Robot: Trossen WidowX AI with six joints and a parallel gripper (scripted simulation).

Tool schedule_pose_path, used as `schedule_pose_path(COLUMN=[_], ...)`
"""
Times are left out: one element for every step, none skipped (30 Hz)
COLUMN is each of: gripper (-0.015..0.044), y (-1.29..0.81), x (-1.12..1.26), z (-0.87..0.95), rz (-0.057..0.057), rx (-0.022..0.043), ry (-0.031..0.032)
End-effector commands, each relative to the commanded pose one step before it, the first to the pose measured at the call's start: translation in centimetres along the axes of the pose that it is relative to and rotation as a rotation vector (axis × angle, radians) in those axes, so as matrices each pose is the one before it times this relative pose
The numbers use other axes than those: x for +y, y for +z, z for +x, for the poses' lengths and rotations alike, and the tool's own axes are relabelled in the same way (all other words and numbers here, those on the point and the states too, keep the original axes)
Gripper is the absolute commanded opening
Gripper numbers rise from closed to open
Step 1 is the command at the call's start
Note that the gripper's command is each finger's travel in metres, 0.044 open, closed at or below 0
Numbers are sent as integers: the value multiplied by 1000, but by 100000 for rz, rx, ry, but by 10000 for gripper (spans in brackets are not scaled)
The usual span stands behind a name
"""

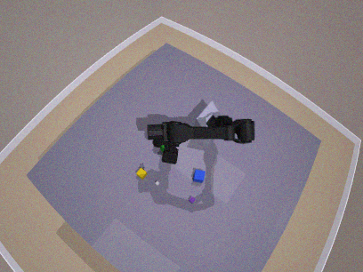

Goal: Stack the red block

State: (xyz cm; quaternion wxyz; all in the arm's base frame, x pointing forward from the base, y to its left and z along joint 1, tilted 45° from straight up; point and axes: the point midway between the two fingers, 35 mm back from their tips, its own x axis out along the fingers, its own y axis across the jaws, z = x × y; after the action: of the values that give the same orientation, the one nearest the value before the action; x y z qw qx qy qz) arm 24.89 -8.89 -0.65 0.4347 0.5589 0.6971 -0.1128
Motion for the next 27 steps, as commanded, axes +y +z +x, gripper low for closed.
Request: schedule_pose_path(gripper=[0, 0, 0, 0, 0, 0, 0, 0, 0, 0, 0, 0, 0, 0, 0, 0, 0, 0, 0, 0, 0, 0, 0, 0, 0, 0, 0], y=[2030, 394, 380, 374, 366, 358, 281, 167, 55, 0, 0, 0, 6, 16, 17, 5, -3, -2, 0, 0, 0, 3, 4, 4, 2, -2, -9], x=[-2011, -445, -441, -447, -452, -456, -369, -223, -75, 0, 0, 0, 8, 22, 33, 27, 14, 4, 0, 0, 0, 5, 9, 12, 12, 12, 11], z=[88, 47, 53, 58, 63, 68, 59, 37, 12, 0, 0, 0, 115, 345, 572, 570, 341, 113, 0, 0, 0, 103, 181, 269, 309, 367, 442], rz=[1269, 318, 311, 306, 299, 292, 229, 136, 45, 0, 0, 0, -2, -6, -10, -11, -7, -3, 0, 0, 0, -1, -2, -3, -3, -5, -6], rx=[146, 168, 182, 193, 204, 214, 179, 111, 37, 0, 0, 0, 0, 3, 10, 18, 15, 5, 0, 0, 0, -1, 0, 1, 4, 7, 13], ry=[-6, 102, 113, 123, 132, 142, 121, 76, 26, 0, 0, 0, 3, 10, 18, 20, 13, 5, 0, 0, 0, 2, 4, 7, 9, 11, 14])
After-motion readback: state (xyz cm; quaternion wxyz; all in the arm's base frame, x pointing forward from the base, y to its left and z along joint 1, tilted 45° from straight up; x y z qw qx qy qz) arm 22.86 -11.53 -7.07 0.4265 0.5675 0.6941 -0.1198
